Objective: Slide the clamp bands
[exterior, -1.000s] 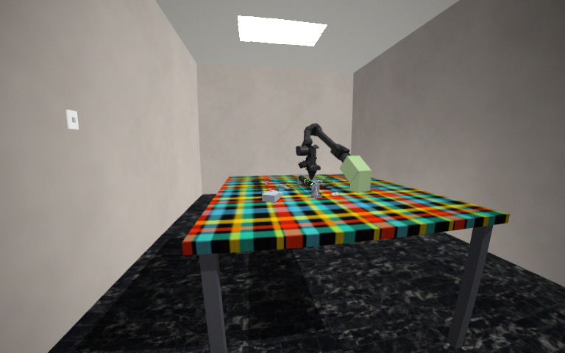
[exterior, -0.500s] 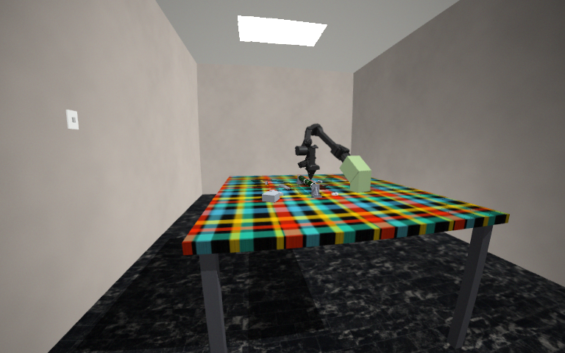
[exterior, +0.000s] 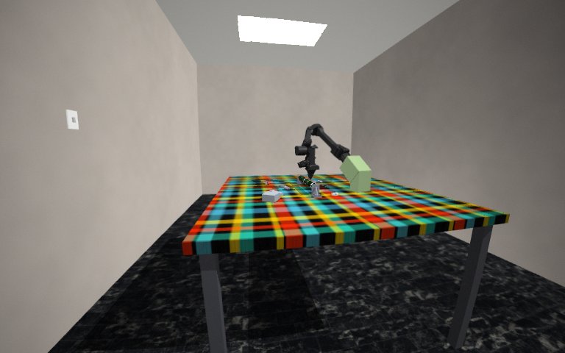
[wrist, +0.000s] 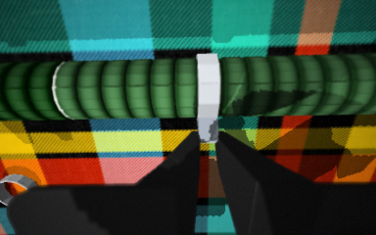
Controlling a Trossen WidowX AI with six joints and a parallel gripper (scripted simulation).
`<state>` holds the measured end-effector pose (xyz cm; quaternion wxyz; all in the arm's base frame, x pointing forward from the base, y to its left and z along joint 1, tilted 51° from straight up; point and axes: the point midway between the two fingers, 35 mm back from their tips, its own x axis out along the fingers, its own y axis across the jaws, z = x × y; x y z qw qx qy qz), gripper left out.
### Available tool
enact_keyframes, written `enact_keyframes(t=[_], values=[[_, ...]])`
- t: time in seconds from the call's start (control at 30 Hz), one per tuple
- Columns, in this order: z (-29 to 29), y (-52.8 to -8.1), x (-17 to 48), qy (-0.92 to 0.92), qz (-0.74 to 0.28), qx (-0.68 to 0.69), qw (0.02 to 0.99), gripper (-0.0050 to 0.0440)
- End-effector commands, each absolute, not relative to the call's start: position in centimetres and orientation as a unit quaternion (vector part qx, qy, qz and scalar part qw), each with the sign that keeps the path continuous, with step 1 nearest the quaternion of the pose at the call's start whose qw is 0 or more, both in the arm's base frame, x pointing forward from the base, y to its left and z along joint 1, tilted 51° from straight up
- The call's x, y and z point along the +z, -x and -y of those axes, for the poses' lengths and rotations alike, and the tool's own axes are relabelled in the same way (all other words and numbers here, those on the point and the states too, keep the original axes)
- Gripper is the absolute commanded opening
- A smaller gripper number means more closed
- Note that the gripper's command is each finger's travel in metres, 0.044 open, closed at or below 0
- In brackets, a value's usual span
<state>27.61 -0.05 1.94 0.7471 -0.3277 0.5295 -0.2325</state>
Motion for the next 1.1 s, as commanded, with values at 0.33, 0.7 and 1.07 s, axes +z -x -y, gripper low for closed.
enact_keyframes(t=[0.33, 0.7, 1.07], values=[[0.0, -27.6, 1.9, 0.328, -0.530, -0.232, 0.747, 0.0090], [-0.9, -27.3, 2.6, 0.327, -0.530, -0.232, 0.747, 0.0090], [-3.4, -25.9, 5.1, 0.328, -0.530, -0.233, 0.747, 0.0090]])
